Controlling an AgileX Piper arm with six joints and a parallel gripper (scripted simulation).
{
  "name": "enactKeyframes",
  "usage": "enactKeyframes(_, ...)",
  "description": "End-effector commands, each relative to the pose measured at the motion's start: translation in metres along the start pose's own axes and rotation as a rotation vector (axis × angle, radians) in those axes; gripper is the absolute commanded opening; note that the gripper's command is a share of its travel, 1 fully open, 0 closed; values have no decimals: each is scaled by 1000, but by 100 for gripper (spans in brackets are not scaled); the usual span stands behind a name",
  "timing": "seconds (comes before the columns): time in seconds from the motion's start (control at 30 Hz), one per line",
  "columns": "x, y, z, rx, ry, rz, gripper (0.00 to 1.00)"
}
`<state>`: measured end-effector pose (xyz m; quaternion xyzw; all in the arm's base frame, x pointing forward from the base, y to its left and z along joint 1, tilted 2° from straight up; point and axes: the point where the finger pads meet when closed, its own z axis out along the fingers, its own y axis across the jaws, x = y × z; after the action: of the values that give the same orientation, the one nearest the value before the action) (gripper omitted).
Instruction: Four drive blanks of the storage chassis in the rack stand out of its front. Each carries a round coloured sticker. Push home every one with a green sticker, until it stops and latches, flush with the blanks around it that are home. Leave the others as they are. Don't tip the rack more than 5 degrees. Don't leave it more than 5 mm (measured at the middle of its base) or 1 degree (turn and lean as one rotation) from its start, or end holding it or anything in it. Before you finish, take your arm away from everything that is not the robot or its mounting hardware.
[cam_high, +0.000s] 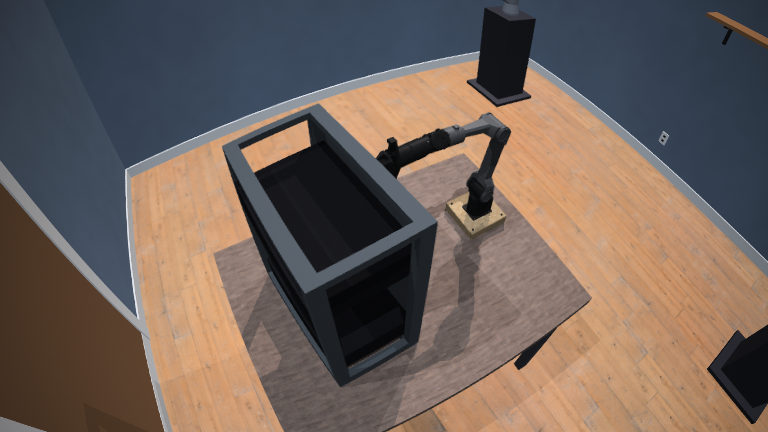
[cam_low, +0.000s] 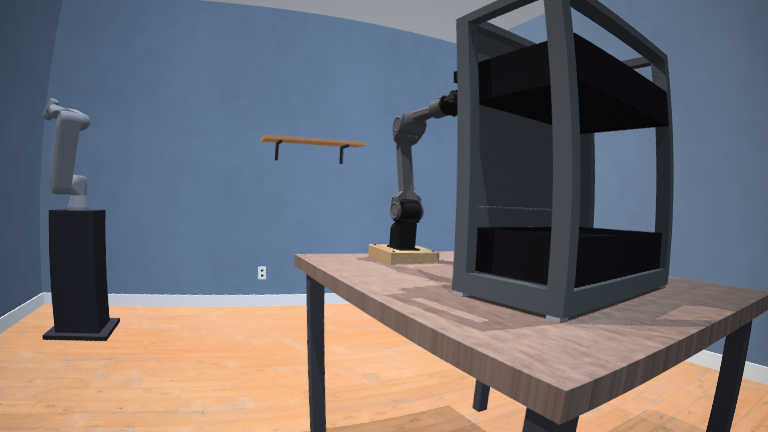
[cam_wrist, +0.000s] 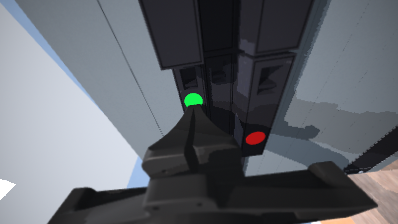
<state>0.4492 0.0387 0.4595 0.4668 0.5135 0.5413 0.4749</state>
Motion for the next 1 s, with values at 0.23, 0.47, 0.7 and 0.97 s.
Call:
enactKeyframes(0.23,0,0,4,-2,0,0,0)
enactKeyframes(0.47,0,0,5,-2,0,0,0)
enactKeyframes(0.7,1,0,8,-2,0,0,0)
enactKeyframes(0.97,1,0,9,-2,0,0,0)
